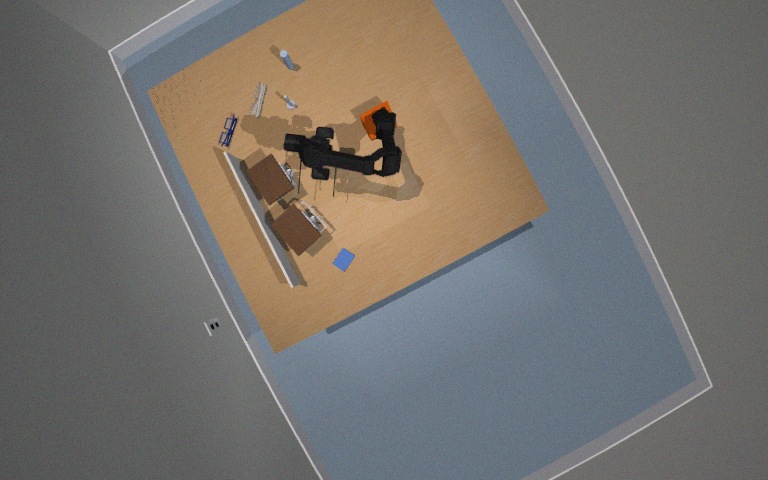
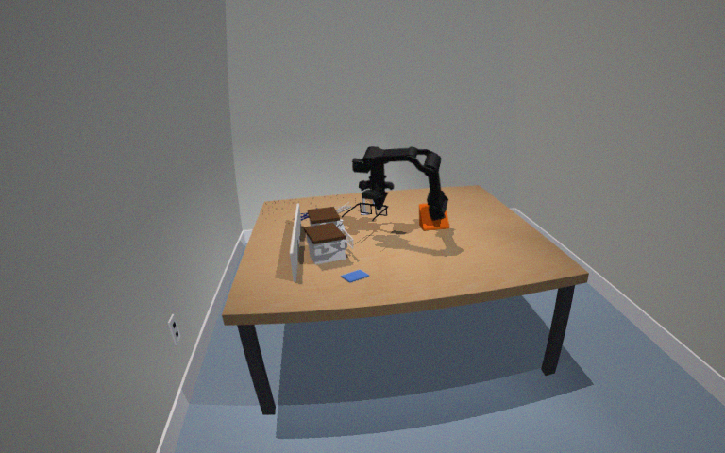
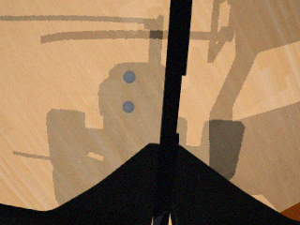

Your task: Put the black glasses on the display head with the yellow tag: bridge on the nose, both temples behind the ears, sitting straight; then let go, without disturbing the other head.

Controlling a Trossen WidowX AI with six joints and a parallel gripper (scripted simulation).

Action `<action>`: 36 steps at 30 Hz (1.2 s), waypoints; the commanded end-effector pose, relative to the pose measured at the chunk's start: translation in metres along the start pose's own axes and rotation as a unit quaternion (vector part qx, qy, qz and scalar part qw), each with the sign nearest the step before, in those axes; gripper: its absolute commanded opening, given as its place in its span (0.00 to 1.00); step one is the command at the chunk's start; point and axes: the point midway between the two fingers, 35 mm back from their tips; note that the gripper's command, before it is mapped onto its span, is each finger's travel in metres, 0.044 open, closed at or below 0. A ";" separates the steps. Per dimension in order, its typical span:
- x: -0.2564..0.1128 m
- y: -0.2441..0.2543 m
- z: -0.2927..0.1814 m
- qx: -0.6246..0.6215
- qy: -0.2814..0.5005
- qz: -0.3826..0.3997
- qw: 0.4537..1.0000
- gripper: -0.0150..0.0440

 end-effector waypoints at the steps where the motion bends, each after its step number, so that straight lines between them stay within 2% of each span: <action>1: -0.005 0.001 -0.001 0.003 -0.001 -0.003 1.000 0.25; 18: -0.039 0.032 -0.026 0.177 -0.103 -0.003 0.979 0.25; 36: -0.067 0.063 -0.064 0.359 -0.209 0.054 0.908 0.25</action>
Point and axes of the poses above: the point midway between the two fingers, 35 mm back from their tips, its own x axis out along the fingers, its own y axis across the jaws, z = x × y, and after that the axes turned 15 degrees about -x, right-handed
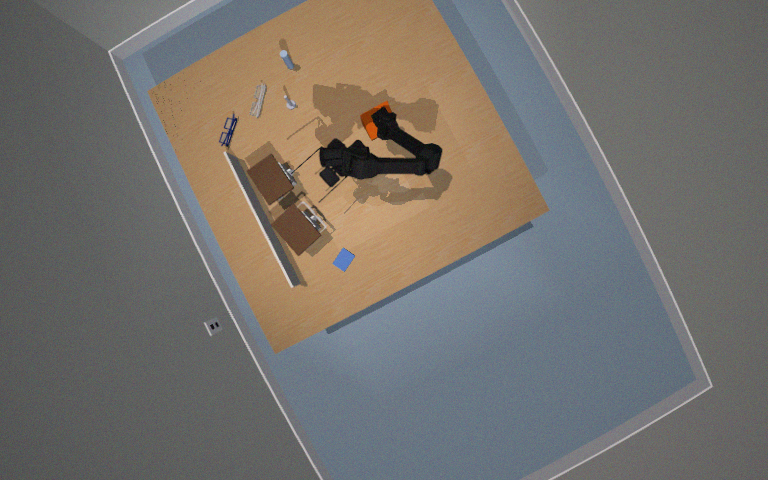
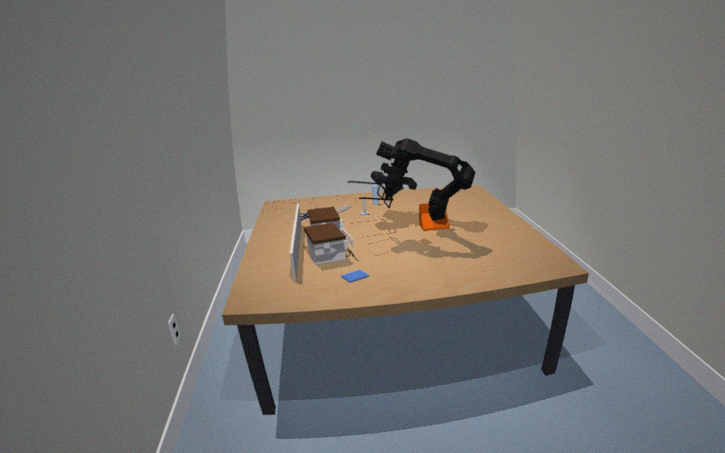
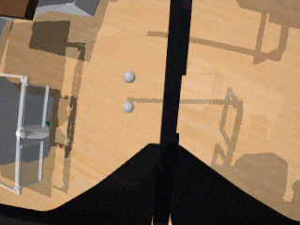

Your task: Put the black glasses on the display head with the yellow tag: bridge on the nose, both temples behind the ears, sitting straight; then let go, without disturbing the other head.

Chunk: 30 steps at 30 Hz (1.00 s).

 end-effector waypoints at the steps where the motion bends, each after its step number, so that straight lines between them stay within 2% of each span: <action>1: -0.008 0.000 -0.007 0.038 -0.020 0.015 0.999 0.25; 13: -0.030 -0.003 -0.034 0.169 -0.063 0.079 0.980 0.25; 25: -0.048 -0.010 -0.062 0.294 -0.081 0.157 0.939 0.25; 30: -0.048 -0.010 -0.064 0.292 -0.079 0.157 0.940 0.27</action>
Point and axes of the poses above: the point midway between the two fingers, 35 mm back from their tips, its own x axis out along the fingers, its own y axis across the jaws, z = x × y, and after that the axes turned 15 degrees about -x, right-handed
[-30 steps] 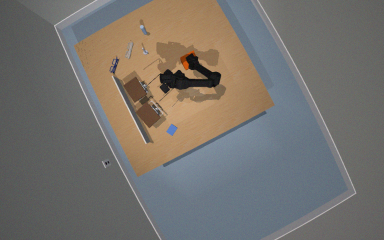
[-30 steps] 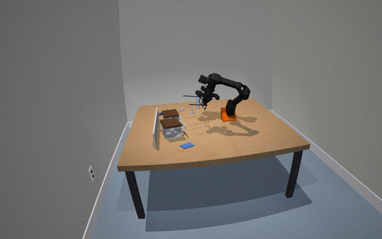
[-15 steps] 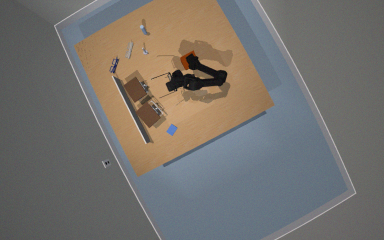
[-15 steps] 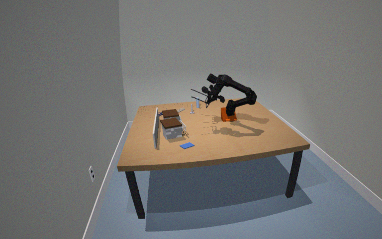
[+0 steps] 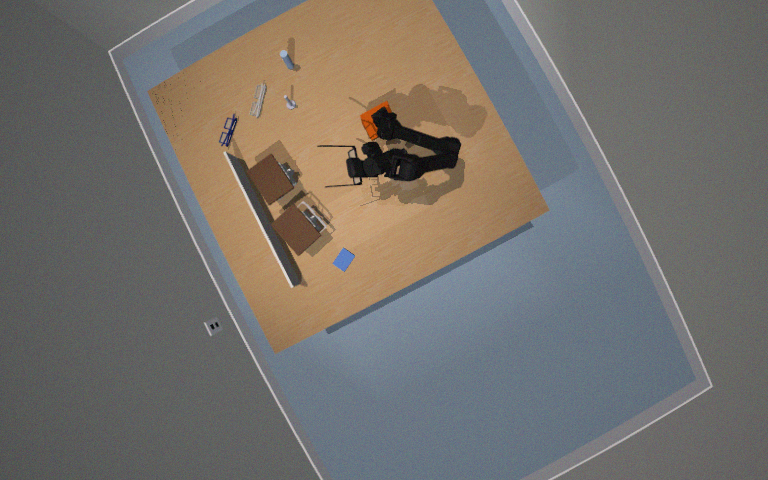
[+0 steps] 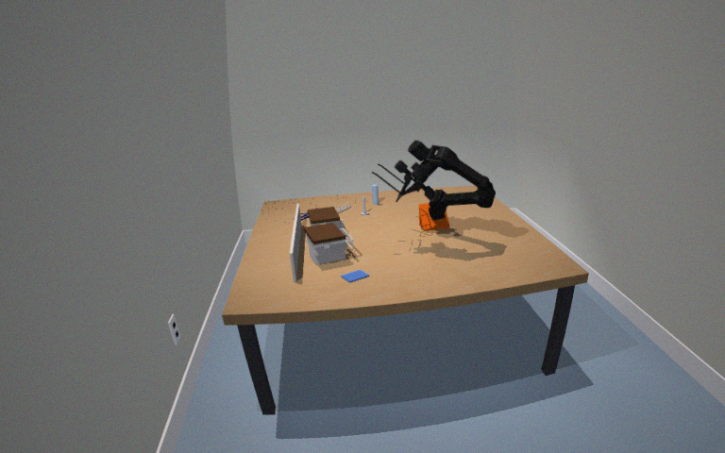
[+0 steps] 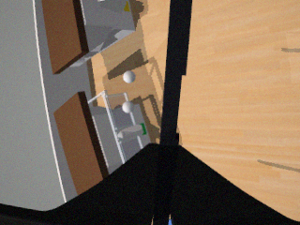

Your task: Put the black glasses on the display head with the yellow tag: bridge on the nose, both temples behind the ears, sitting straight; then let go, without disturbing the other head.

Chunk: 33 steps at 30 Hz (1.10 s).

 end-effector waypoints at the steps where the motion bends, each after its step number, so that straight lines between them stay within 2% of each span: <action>1: 0.001 0.000 0.001 -0.003 0.000 -0.002 1.000 0.25; 20: 0.002 0.001 0.002 -0.004 0.000 -0.005 1.000 0.25; 33: 0.027 0.015 0.027 -0.045 0.001 -0.076 0.996 0.25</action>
Point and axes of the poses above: the point midway between the two fingers, 35 mm back from their tips, its own x axis out along the fingers, its own y axis across the jaws, z = x × y, and after that the axes turned 15 degrees about -x, right-handed
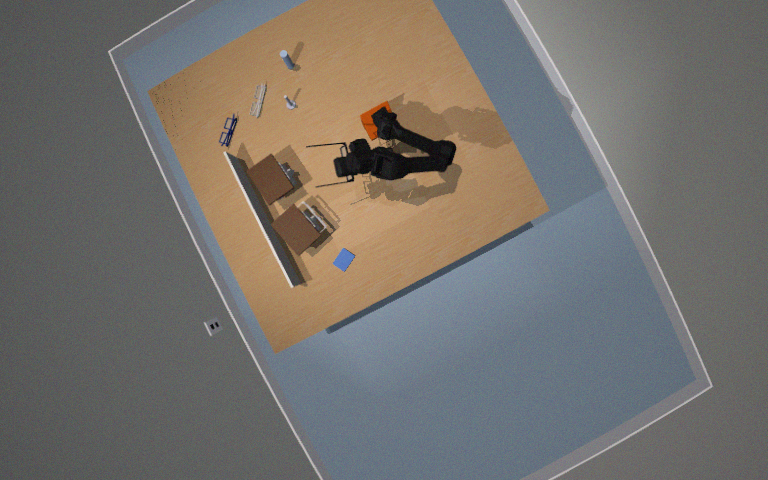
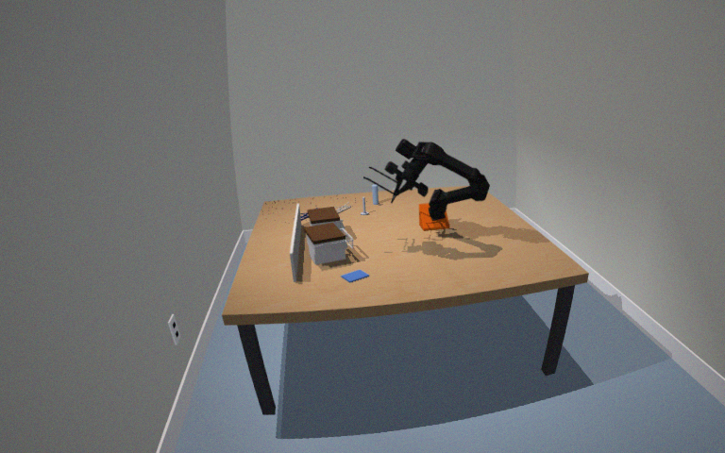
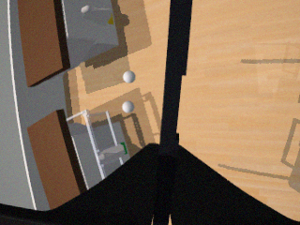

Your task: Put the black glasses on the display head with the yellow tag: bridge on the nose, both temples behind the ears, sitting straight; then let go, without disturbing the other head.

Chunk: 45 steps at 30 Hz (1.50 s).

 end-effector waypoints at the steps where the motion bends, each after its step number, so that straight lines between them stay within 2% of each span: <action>1: 0.007 0.004 0.009 -0.013 -0.001 -0.021 1.000 0.25; 22: 0.054 0.014 0.059 -0.085 0.042 -0.140 0.986 0.25; 45: 0.108 -0.002 0.113 -0.156 0.140 -0.245 0.947 0.25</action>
Point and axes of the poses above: the point midway between the two fingers, 35 mm back from their tips, its own x axis out along the fingers, its own y axis across the jaws, z = x × y, and after that the axes turned 15 degrees about -x, right-handed
